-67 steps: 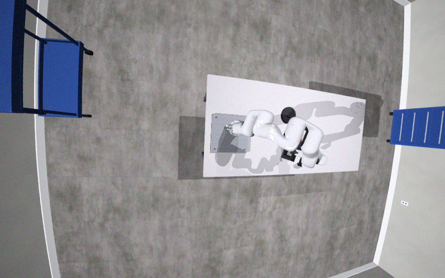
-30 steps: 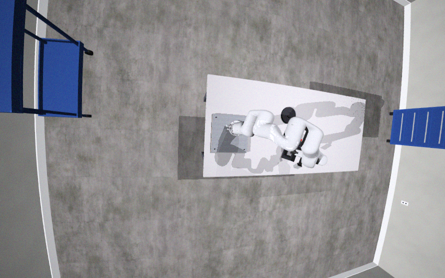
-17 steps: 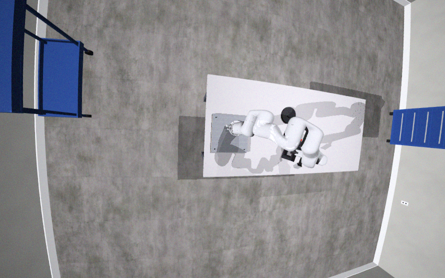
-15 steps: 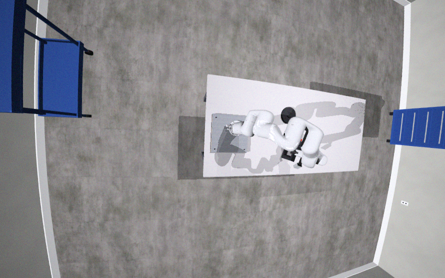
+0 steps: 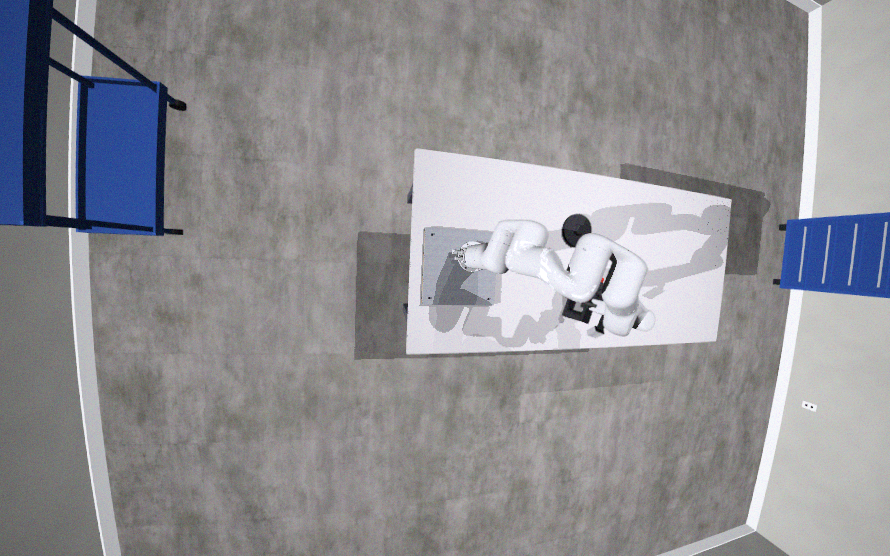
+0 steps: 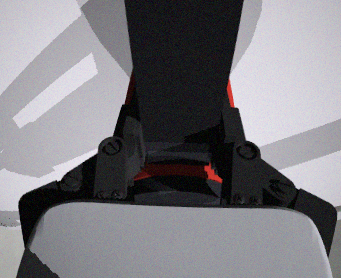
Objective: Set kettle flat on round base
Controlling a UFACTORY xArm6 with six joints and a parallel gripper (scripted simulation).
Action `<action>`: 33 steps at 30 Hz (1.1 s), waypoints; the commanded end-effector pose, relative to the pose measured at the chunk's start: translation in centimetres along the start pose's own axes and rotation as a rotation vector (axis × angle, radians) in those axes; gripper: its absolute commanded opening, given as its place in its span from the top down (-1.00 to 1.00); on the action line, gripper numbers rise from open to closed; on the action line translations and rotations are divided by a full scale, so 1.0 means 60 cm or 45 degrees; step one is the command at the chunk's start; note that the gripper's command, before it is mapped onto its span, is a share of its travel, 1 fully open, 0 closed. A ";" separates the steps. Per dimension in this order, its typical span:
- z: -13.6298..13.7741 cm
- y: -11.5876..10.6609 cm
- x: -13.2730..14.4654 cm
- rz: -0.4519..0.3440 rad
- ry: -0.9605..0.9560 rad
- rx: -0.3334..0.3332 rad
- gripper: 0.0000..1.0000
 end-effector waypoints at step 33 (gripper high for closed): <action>-0.002 -0.077 0.000 0.000 0.000 -0.012 1.00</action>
Point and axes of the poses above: the point where the finger pads meet when closed, its own y axis out along the fingers, its own z axis across the jaws, x = y × z, the point moved 8 cm from there along -y, back along the fingers, and after that the axes turned 2 degrees about y, right-handed, at the moved point
